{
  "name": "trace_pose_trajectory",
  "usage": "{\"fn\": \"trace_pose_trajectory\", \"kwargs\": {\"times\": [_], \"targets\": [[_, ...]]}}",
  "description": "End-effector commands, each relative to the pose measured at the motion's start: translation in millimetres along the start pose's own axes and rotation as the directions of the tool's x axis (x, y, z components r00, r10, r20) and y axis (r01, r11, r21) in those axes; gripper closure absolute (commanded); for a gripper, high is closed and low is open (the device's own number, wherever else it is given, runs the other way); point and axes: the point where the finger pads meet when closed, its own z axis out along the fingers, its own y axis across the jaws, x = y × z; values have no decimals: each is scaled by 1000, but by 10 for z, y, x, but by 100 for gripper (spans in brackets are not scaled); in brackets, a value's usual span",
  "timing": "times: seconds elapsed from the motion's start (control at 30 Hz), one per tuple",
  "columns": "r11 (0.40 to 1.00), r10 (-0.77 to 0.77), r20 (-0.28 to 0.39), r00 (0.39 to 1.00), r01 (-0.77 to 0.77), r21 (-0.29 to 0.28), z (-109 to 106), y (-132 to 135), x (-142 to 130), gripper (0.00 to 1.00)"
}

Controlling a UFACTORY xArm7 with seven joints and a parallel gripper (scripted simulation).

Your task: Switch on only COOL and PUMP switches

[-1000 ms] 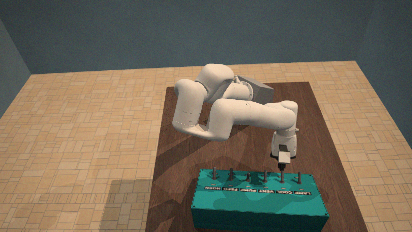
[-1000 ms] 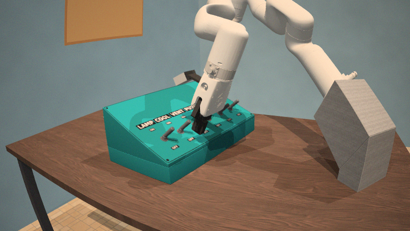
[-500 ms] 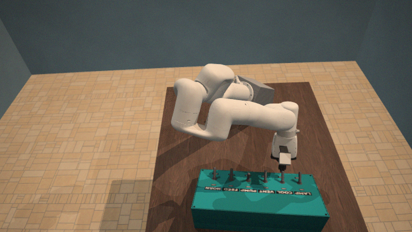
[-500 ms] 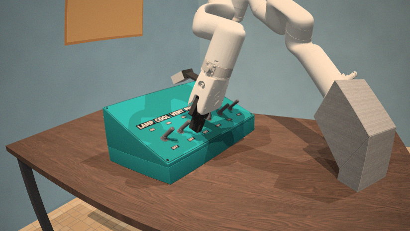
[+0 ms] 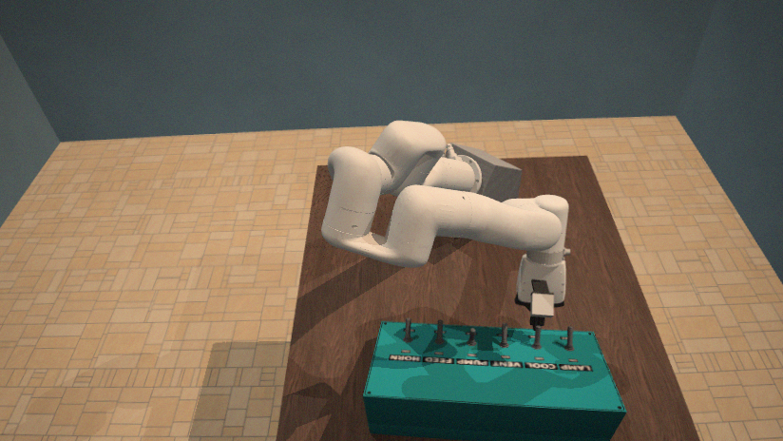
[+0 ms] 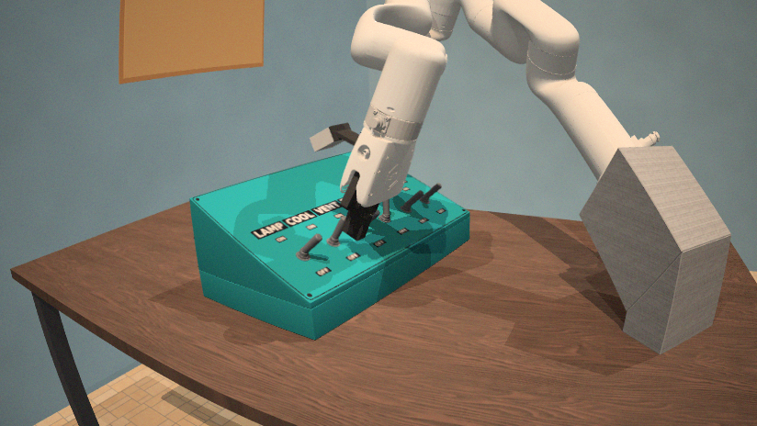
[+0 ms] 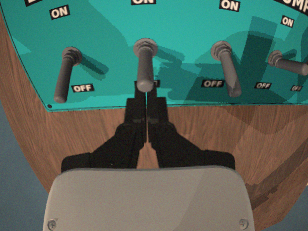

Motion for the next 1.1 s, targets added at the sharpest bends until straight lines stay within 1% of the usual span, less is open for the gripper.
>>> {"fn": "trace_pose_trajectory", "kwargs": {"times": [0.0, 0.57, 1.07], "targets": [[1000, 0, -1, 1000, 0, 4, -12, -11, 37, 100], [1000, 0, -1, 1000, 0, 4, -12, -11, 126, 100], [1000, 0, -1, 1000, 0, 4, -12, -11, 141, 100]]}}
